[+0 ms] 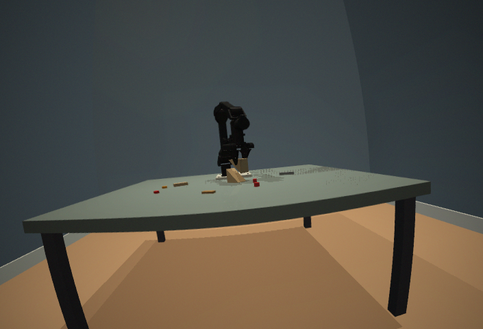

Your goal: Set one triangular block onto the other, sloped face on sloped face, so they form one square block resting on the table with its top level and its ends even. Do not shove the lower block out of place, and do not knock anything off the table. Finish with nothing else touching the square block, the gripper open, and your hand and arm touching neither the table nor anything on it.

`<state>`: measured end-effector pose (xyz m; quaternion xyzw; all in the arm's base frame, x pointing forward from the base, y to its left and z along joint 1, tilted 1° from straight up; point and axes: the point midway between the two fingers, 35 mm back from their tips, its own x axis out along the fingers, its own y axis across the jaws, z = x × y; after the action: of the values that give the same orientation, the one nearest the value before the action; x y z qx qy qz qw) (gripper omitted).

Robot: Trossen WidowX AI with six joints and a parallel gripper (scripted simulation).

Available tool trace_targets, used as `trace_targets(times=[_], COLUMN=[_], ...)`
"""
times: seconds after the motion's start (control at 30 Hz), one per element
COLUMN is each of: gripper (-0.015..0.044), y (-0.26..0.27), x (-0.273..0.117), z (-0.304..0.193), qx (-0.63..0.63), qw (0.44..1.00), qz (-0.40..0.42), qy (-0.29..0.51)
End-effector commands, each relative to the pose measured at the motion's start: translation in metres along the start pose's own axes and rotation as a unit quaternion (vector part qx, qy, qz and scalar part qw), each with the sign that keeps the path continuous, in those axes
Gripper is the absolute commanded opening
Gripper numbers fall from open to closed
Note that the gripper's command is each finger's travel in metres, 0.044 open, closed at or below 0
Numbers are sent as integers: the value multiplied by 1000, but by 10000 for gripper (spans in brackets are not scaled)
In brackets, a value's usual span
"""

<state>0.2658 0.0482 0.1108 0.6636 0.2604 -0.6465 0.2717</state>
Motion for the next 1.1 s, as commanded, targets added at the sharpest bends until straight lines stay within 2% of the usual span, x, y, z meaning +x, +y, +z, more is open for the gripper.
trace_targets(times=[0.0,0.13,1.07], gripper=[0,0,0], y=[0,-1,-1], x=[12,22,21], z=[6,11,11], qx=[-1,-1,-2], qw=[1000,1000,1000], qz=[1,1,4], qy=[1,1,3])
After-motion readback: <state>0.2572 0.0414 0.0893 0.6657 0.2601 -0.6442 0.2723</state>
